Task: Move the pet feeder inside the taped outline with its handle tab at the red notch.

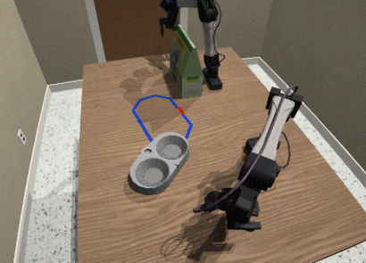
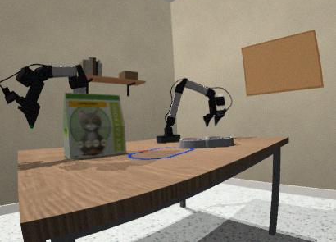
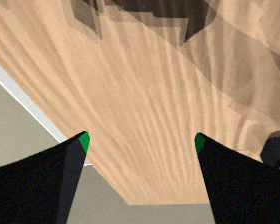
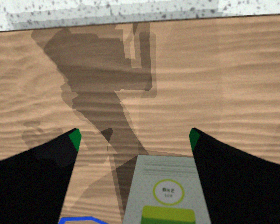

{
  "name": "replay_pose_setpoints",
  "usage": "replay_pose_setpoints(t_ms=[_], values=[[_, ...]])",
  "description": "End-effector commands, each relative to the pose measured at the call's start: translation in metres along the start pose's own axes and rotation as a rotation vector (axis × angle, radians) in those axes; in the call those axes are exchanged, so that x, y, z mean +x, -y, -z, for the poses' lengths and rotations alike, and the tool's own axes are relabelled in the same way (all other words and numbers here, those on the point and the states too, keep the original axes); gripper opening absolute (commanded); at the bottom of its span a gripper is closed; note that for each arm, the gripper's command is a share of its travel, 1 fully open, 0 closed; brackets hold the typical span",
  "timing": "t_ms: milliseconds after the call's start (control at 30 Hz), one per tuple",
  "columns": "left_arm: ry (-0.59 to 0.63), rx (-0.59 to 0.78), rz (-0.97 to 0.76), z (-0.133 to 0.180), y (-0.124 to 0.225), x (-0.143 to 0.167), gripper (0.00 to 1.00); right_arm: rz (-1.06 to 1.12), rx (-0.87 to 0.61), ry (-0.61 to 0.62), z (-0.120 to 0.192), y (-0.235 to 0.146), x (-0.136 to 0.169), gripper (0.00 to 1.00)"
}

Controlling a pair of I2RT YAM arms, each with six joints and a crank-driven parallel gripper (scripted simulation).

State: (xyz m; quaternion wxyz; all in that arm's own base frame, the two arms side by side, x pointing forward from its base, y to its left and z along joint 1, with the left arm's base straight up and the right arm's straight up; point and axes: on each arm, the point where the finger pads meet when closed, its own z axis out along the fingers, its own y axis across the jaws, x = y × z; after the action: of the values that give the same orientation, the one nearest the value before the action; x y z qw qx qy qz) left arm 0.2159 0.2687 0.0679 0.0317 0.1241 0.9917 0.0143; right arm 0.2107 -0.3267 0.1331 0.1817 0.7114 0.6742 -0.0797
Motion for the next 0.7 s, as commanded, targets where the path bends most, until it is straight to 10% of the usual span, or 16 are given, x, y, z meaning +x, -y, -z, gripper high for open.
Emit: replay_pose_setpoints(t_ms=[0, 667], values=[[0.009, -0.013, 0.0, 0.004, -0.002, -0.002, 1.0, -0.001, -0.011, 0.02, 0.005, -0.002, -0.005, 1.0], [0.073, -0.033, 0.038, 0.005, 0.001, -0.016, 1.0, 0.043, -0.031, 0.081, 0.008, -0.009, -0.012, 1.0]])
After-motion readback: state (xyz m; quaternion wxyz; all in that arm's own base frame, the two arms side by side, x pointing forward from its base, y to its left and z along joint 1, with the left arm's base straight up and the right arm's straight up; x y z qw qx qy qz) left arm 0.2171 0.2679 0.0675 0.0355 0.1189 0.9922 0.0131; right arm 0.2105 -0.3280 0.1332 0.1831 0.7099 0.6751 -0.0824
